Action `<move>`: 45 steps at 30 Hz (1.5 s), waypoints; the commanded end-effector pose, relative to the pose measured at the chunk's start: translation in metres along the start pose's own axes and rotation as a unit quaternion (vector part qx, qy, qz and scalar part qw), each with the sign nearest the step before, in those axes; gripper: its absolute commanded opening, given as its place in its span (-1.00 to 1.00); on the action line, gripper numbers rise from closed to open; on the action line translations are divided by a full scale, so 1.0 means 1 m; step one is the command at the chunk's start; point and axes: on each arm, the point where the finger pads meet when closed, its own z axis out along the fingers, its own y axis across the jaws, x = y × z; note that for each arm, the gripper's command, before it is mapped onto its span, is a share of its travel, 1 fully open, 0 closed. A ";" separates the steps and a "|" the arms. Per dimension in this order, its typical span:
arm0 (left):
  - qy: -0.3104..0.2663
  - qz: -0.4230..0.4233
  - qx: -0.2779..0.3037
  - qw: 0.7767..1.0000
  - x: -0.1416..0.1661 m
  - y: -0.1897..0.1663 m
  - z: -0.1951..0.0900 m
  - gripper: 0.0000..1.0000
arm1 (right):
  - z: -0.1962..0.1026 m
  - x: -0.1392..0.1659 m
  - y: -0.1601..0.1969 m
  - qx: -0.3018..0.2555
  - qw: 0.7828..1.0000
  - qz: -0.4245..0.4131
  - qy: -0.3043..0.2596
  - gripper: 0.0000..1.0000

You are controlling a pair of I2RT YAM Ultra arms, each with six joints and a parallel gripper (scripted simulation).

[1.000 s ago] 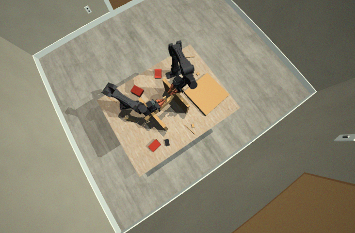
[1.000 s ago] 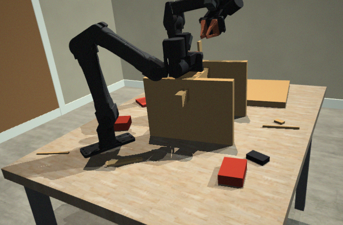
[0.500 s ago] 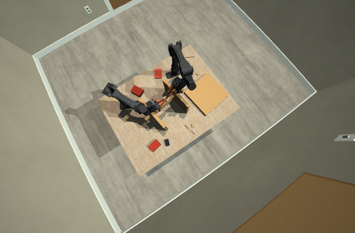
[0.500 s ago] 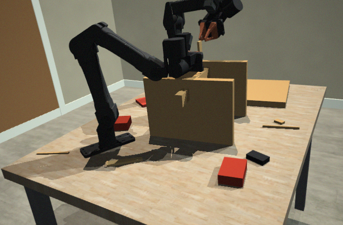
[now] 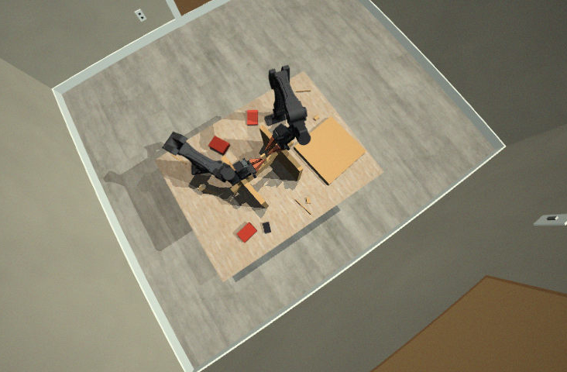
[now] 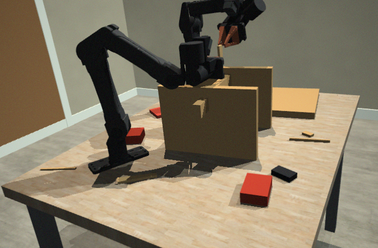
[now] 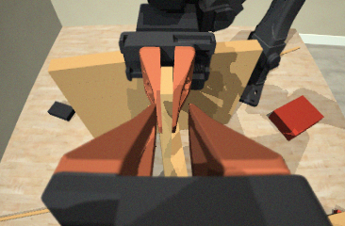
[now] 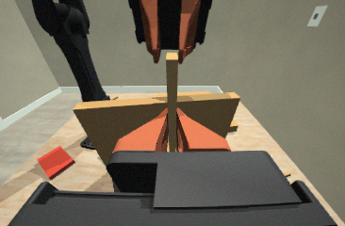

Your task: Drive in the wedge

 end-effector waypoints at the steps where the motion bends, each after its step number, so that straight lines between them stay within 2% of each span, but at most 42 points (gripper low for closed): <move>1: -0.010 0.020 -0.007 1.000 -0.012 -0.005 0.000 -0.57 | -0.001 -0.014 0.007 -0.004 1.000 -0.020 -0.009 -0.94; 40: -0.014 0.020 -0.009 1.000 -0.014 -0.004 0.029 -0.57 | -0.001 -0.014 0.007 -0.004 1.000 -0.020 -0.009 -0.94; 42: -0.024 0.037 -0.012 0.999 -0.027 -0.004 0.024 -0.57 | -0.001 -0.014 0.007 -0.004 1.000 -0.020 -0.009 -0.94; 45: -0.024 0.037 -0.014 0.999 -0.027 -0.002 0.023 -0.57 | -0.001 -0.014 0.007 -0.004 1.000 -0.020 -0.009 -0.94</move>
